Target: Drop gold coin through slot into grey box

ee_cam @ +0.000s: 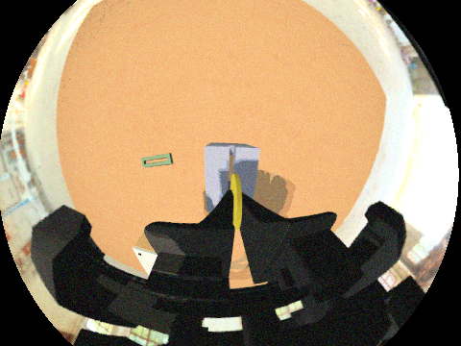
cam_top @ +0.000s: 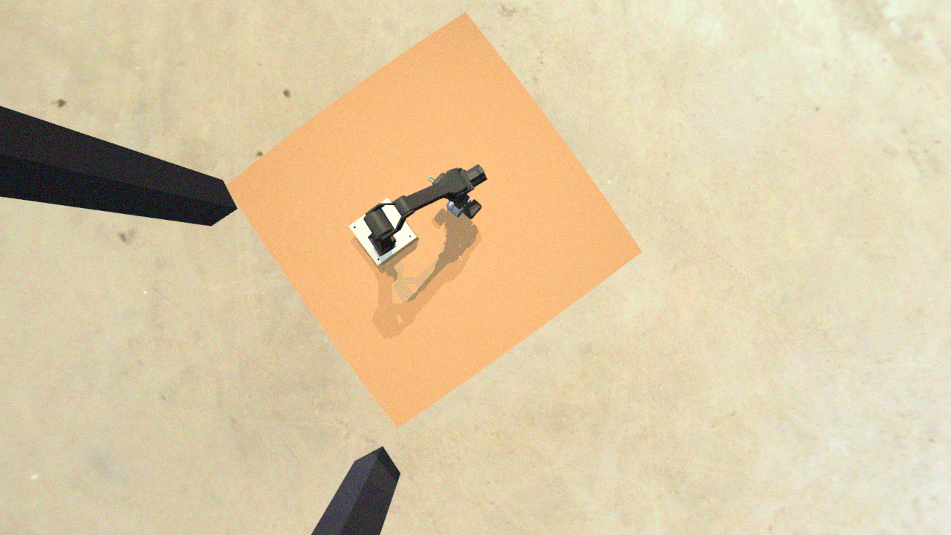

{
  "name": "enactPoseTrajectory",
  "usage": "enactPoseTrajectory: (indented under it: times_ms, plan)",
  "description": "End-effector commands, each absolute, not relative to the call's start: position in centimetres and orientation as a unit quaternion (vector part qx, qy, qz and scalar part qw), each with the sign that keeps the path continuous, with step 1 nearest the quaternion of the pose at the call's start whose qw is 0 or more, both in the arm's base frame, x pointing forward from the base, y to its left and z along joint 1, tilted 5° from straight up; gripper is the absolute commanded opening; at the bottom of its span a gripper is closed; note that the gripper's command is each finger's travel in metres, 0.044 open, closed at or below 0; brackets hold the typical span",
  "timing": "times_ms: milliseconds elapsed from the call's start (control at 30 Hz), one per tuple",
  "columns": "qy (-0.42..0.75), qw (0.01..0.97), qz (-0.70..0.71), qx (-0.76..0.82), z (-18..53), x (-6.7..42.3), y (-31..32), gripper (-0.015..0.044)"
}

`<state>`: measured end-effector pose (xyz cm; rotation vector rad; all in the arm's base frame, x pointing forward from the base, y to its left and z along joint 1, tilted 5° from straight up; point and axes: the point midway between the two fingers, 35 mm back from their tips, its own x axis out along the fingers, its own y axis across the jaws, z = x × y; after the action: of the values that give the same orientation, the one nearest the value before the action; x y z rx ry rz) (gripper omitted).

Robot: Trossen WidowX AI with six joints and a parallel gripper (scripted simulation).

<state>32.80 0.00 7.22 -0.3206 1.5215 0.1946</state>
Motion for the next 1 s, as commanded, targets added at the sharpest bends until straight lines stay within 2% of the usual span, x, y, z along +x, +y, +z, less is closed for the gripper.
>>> enactPoseTrajectory:
  times_ms: [0,500,700,967]
  plan:
    - [0.686,0.708,0.087,-0.143,6.92,32.69,-0.02,0.0]
    - [0.686,0.707,0.089,-0.146,6.15,32.81,-0.08,0.0]
    - [0.686,0.708,0.087,-0.144,6.37,32.87,-0.06,0.0157]
    - [0.686,0.708,0.087,-0.144,6.37,32.87,-0.06,0.0161]
